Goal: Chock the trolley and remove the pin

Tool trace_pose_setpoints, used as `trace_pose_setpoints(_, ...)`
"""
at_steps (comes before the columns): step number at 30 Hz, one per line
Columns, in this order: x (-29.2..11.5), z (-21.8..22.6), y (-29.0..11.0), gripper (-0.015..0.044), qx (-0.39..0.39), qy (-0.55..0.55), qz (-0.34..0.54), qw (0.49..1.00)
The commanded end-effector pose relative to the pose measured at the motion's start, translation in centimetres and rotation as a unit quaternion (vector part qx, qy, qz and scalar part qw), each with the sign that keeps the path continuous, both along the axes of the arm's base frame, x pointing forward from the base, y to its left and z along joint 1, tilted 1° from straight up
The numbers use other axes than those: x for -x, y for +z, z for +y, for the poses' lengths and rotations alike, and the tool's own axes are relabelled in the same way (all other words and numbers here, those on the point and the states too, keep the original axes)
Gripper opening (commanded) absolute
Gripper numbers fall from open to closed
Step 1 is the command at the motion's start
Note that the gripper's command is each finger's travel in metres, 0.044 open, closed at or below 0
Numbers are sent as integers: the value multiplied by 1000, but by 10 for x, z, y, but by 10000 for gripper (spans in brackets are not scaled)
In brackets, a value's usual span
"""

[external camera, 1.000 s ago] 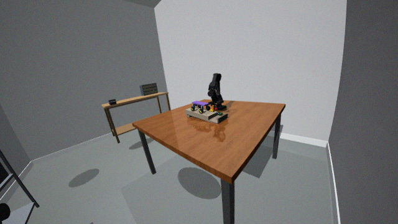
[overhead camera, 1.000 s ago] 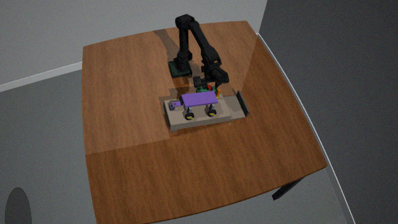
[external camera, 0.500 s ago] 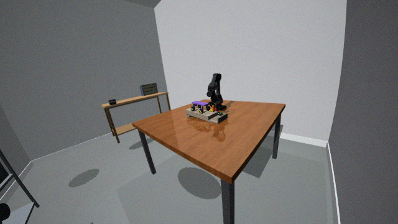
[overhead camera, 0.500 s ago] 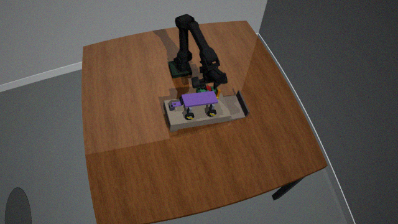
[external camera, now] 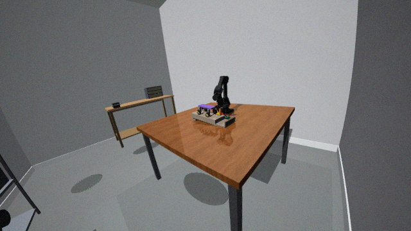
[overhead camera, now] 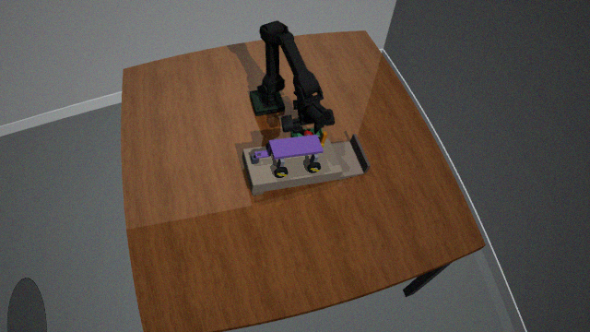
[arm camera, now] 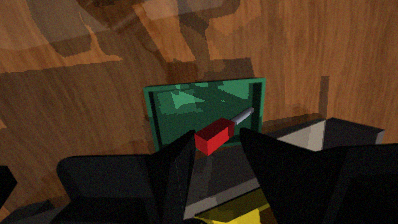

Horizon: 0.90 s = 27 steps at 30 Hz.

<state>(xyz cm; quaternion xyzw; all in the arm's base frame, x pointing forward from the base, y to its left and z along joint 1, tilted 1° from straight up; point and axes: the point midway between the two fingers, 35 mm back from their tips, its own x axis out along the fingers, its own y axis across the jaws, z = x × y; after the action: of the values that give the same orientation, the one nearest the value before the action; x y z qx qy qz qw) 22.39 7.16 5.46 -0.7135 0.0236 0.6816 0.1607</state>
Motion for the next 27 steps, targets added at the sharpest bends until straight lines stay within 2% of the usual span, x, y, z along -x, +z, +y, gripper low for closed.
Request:
trace_pose_setpoints(1, 2, -1, -2, 190, -2, 2, 2, 1000)
trace_pose_setpoints(24, 5, -10, -12, 190, -2, 2, 2, 1000)
trace_pose_setpoints(27, 3, -10, -9, 269, 0, 0, 0, 1000)
